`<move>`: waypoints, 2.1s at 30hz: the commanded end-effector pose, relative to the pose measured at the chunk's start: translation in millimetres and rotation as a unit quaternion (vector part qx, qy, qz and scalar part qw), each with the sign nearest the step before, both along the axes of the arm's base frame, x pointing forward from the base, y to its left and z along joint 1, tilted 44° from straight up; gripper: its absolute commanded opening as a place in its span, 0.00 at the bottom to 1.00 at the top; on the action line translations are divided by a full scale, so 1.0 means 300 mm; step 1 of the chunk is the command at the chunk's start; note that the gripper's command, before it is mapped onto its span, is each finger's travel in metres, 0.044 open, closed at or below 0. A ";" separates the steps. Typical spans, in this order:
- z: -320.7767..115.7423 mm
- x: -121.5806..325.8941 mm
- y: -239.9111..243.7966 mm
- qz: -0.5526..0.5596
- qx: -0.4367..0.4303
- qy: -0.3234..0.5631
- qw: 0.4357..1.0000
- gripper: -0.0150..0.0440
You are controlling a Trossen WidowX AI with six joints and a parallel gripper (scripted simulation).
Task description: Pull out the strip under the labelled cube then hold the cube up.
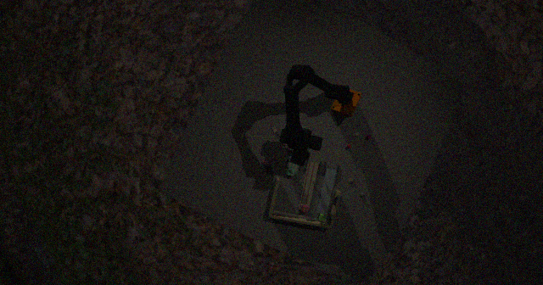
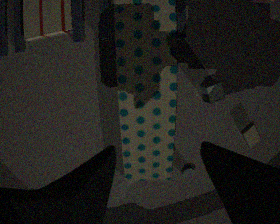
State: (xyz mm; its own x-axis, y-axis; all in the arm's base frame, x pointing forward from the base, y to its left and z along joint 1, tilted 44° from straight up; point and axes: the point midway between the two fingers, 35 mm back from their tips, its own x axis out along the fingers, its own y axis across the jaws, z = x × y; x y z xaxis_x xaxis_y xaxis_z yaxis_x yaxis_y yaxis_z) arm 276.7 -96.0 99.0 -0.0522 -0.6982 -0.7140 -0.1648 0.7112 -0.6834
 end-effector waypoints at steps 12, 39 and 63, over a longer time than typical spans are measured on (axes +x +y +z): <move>-0.003 0.174 0.023 -0.001 0.002 0.000 1.000 1.00; -0.009 0.473 0.062 -0.001 0.003 -0.003 1.000 1.00; -0.086 0.541 0.024 -0.001 0.003 -0.003 1.000 0.68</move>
State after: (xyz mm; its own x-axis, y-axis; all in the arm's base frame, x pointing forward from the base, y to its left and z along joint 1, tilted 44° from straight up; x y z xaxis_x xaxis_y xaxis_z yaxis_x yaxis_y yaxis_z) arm 440.1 -84.6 80.5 -0.0416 -0.6951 -0.7177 -0.1490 0.7146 -0.6835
